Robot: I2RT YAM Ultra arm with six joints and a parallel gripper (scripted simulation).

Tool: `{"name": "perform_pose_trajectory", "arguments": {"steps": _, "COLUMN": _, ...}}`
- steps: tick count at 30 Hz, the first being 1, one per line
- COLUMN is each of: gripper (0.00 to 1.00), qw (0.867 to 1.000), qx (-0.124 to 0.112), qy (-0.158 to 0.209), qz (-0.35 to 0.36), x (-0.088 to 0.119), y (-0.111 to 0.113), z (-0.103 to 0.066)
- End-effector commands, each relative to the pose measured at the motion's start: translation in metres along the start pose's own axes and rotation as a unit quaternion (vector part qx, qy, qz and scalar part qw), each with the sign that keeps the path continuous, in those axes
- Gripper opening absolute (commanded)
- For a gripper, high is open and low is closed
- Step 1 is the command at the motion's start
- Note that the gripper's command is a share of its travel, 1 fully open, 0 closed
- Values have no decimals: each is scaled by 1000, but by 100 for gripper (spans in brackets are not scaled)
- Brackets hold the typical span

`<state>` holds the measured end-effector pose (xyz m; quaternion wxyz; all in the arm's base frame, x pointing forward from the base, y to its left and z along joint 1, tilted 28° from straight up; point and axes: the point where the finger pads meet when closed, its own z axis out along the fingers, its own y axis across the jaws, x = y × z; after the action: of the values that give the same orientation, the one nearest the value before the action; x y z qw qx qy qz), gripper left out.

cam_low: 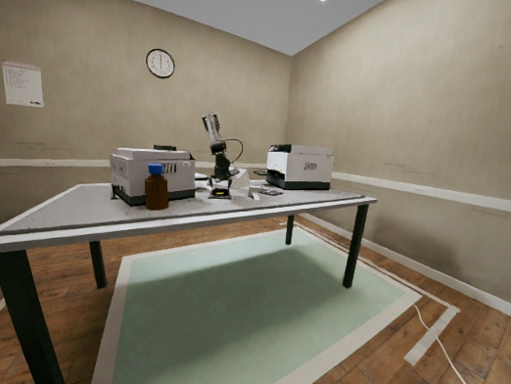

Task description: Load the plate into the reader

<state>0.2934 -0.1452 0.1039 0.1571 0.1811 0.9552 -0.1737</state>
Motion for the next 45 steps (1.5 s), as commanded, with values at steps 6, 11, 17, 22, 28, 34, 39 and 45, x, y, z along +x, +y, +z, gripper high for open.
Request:
{"name": "perform_pose_trajectory", "arguments": {"steps": 6, "gripper": 85, "qw": 1000, "qx": -7, "qy": -30, "qz": 8, "x": -15, "y": 0, "z": -19}}
{"name": "perform_pose_trajectory", "arguments": {"steps": 11, "gripper": 85, "qw": 999, "qx": -7, "qy": -32, "qz": 9, "x": -17, "y": 0, "z": -20}}
{"name": "perform_pose_trajectory", "arguments": {"steps": 17, "gripper": 85, "qw": 1000, "qx": -6, "qy": -29, "qz": 9, "x": -17, "y": 0, "z": -21}}
{"name": "perform_pose_trajectory", "arguments": {"steps": 22, "gripper": 85, "qw": 999, "qx": -7, "qy": -37, "qz": 12, "x": -22, "y": 0, "z": -21}}
{"name": "perform_pose_trajectory", "arguments": {"steps": 28, "gripper": 85, "qw": 1000, "qx": -7, "qy": -27, "qz": 12, "x": -22, "y": 1, "z": -11}}
{"name": "perform_pose_trajectory", "arguments": {"steps": 34, "gripper": 85, "qw": 999, "qx": -6, "qy": -30, "qz": 14, "x": -22, "y": -2, "z": -9}}
{"name": "perform_pose_trajectory", "arguments": {"steps": 39, "gripper": 85, "qw": 1000, "qx": -6, "qy": -13, "qz": 2, "x": -9, "y": 2, "z": 1}}
{"name": "perform_pose_trajectory", "arguments": {"steps": 45, "gripper": 85, "qw": 1000, "qx": -4, "qy": -2, "qz": 1, "x": -2, "y": 1, "z": 9}}
